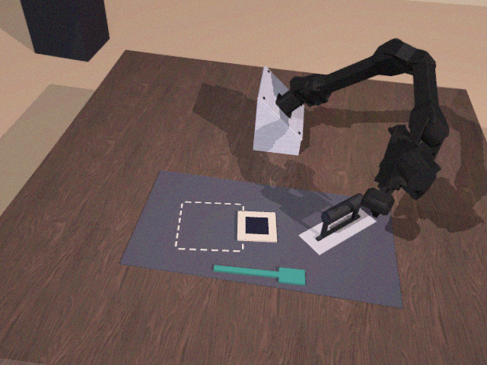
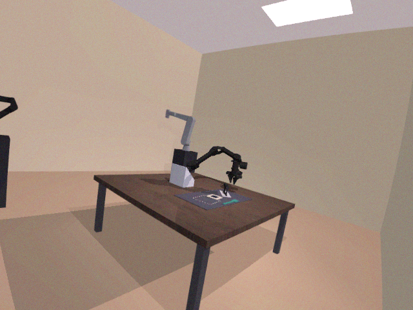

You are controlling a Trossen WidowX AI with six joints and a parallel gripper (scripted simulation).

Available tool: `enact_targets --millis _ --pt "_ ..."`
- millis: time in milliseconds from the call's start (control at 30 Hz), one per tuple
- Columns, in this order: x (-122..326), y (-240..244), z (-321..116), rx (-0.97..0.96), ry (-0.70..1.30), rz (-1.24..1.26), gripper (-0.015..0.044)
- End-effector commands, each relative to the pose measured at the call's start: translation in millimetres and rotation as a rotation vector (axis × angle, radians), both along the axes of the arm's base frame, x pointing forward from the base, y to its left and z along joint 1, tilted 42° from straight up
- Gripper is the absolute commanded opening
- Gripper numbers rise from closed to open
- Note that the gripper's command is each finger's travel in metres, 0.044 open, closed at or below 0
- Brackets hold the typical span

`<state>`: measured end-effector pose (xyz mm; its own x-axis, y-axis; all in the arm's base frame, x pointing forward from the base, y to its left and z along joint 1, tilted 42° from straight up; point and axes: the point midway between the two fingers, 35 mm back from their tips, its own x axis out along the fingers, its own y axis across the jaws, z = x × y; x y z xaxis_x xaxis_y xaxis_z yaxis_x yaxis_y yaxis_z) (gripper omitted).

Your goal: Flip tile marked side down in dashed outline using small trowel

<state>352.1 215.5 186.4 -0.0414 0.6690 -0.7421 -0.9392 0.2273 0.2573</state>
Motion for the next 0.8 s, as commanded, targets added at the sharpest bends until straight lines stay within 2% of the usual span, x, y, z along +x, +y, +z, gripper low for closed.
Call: enact_targets --millis 0,767 --pt "0 -5 -2 -0.002 0.082 -0.09 0.027" --pt "2 -35 -21 -0.038 0.62 -0.685 0.027"
